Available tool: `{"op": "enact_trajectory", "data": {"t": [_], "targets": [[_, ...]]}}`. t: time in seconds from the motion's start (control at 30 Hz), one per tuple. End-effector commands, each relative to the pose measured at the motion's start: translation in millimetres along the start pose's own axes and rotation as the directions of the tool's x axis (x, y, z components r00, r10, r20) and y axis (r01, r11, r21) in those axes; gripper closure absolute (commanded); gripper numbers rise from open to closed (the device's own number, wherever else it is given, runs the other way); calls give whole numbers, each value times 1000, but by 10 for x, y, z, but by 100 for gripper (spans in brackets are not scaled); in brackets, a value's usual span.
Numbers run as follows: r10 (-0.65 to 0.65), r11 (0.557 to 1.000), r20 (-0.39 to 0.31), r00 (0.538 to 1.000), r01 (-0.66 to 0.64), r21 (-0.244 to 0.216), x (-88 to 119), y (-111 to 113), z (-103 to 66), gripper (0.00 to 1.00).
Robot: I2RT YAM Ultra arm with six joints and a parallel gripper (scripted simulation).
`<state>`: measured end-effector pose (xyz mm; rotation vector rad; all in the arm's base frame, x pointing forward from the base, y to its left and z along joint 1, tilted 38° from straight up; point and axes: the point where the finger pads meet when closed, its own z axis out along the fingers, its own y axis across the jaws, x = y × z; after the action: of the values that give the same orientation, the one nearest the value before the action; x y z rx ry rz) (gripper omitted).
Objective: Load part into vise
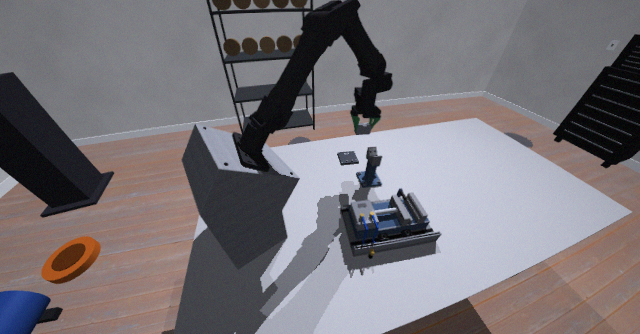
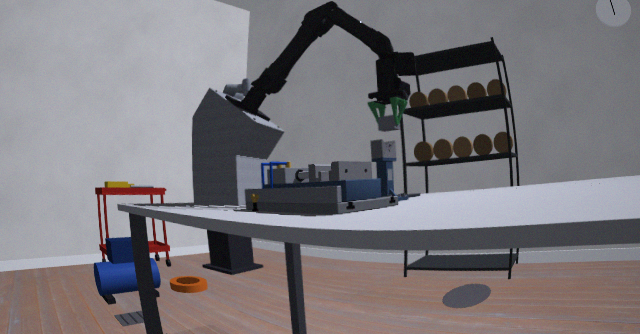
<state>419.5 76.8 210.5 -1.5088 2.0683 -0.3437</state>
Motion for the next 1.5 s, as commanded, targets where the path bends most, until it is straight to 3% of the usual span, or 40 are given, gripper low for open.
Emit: {"op": "enact_trajectory", "data": {"t": [0.0, 0.53, 0.6, 0.73, 1.0, 1.07, 1.47], "targets": [[-18, 999, 39, 999, 16, 38, 54, -99, -184, 100], [-26, 999, 35, 999, 25, 31, 490, -205, -175, 100], [-30, 998, 40, 999, 28, 49, 519, -274, -210, 100], [-29, 999, 35, 999, 28, 32, 638, -237, -183, 100], [-33, 999, 38, 999, 31, 42, 743, -282, -196, 100], [-39, 997, 44, 998, 36, 70, 733, -384, -274, 100], [-35, 998, 39, 999, 33, 46, 856, -306, -210, 100]]}}
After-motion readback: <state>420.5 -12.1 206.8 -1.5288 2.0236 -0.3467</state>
